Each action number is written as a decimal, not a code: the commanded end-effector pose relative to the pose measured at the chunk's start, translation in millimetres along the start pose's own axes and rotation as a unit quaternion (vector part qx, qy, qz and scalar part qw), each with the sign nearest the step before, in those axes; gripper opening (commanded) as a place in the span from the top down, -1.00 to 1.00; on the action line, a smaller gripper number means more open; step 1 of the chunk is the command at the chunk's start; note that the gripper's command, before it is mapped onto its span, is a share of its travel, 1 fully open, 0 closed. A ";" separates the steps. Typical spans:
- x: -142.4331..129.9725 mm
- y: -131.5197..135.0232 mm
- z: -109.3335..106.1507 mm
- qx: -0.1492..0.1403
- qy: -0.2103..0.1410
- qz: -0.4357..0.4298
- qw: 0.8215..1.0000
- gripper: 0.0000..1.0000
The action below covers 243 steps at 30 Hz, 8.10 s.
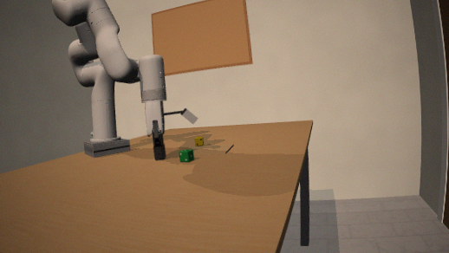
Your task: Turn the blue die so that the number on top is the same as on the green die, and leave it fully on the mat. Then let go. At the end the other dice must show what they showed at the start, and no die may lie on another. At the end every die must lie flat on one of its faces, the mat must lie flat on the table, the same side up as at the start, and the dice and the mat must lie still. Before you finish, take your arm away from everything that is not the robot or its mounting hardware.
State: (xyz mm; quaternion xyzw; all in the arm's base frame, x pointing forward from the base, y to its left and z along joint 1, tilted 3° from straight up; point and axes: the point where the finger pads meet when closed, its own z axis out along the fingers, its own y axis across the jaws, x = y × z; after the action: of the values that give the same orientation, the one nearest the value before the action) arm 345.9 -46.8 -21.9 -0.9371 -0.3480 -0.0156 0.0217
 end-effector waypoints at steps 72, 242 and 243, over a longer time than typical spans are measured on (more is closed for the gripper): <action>0.5 0.6 -100.6 -0.001 0.001 0.000 1.000 0.47; 150.1 -51.1 -9.2 0.000 0.001 0.861 0.508 0.47; 150.3 -51.1 -9.2 0.000 0.001 0.861 0.508 0.47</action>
State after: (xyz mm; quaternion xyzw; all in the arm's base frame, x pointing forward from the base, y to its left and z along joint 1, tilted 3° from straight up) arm 424.5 89.1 -5.7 -0.7762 0.6300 0.0106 0.0233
